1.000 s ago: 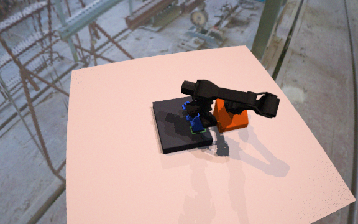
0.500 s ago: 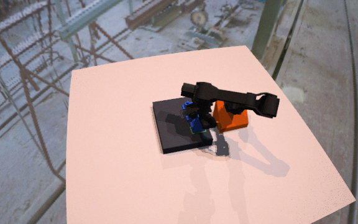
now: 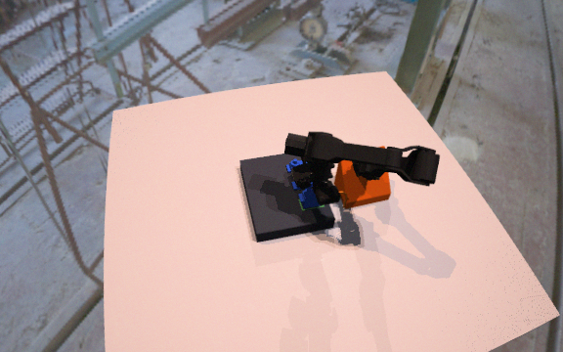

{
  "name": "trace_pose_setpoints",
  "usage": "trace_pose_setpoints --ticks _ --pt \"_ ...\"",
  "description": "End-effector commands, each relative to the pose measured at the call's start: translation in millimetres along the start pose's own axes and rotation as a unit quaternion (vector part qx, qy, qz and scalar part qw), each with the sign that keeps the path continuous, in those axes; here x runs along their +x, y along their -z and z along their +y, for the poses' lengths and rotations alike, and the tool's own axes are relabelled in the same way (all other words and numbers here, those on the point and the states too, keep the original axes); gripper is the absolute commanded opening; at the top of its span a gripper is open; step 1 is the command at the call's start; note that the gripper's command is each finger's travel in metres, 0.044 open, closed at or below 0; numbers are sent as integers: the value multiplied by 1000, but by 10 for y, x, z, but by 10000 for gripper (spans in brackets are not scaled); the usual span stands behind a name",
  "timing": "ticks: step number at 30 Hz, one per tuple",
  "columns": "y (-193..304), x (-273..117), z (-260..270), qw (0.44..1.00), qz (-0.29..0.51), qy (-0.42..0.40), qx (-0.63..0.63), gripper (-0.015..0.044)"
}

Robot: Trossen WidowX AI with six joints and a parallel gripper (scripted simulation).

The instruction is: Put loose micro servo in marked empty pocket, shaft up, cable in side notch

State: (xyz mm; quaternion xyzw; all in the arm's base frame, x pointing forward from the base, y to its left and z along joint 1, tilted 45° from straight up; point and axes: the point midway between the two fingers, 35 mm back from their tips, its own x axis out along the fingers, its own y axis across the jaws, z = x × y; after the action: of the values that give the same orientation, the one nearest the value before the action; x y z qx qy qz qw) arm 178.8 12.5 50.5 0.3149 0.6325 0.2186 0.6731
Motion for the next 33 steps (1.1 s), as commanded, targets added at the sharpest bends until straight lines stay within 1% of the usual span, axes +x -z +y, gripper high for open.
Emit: trace_pose_setpoints --ticks 1,33 --pt "3 40 2 1000 0 -2 2 0" --pt "3 298 6 1000 0 -2 2 0"
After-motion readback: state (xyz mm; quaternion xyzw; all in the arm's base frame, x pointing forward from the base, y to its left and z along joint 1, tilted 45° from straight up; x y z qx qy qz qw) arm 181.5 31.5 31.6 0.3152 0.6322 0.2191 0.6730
